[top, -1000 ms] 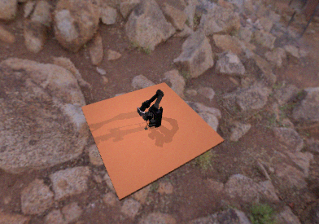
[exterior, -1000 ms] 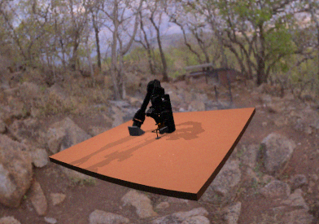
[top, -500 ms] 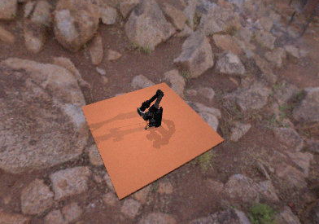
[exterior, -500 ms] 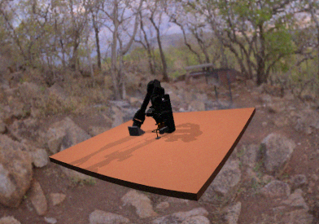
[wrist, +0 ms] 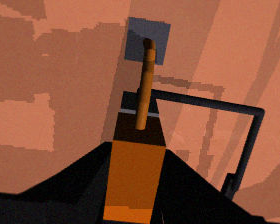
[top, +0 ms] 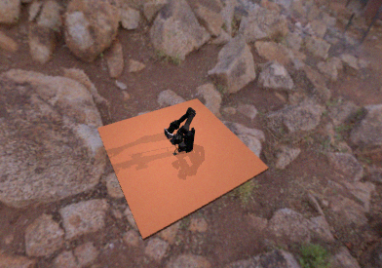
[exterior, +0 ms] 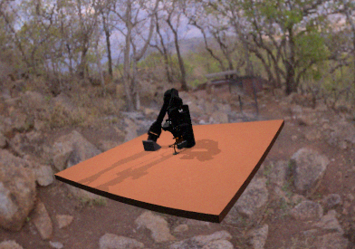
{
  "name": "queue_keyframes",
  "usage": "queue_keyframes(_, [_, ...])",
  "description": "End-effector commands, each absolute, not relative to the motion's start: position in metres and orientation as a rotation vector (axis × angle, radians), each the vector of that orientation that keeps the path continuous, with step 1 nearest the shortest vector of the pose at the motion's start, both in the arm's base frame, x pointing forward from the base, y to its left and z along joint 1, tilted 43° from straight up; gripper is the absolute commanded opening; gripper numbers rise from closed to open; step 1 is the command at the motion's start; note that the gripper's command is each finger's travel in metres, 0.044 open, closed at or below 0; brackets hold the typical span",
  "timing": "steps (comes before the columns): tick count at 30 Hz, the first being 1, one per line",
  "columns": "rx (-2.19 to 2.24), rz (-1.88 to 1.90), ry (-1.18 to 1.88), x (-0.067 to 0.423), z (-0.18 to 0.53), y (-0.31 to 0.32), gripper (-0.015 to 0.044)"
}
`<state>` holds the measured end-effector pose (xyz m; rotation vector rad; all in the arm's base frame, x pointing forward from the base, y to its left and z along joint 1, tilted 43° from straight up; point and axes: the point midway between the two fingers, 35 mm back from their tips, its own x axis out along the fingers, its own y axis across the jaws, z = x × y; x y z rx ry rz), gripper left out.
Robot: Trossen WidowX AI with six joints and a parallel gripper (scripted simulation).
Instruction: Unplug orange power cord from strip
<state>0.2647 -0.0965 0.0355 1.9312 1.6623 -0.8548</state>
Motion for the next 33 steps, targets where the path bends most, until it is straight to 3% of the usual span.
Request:
queue_keyframes(1, [1.906, -0.898, 1.623, 0.26, 0.022, -0.12, 0.0])
queue_keyframes(13, [1.907, -0.899, 1.621, 0.256, 0.011, -0.135, 0.0])
queue_keyframes(29, [1.912, -0.898, 1.622, 0.256, 0.007, -0.137, 0.042])
queue_keyframes(33, [1.91, -0.9, 1.62, 0.247, -0.013, -0.17, 0.044])
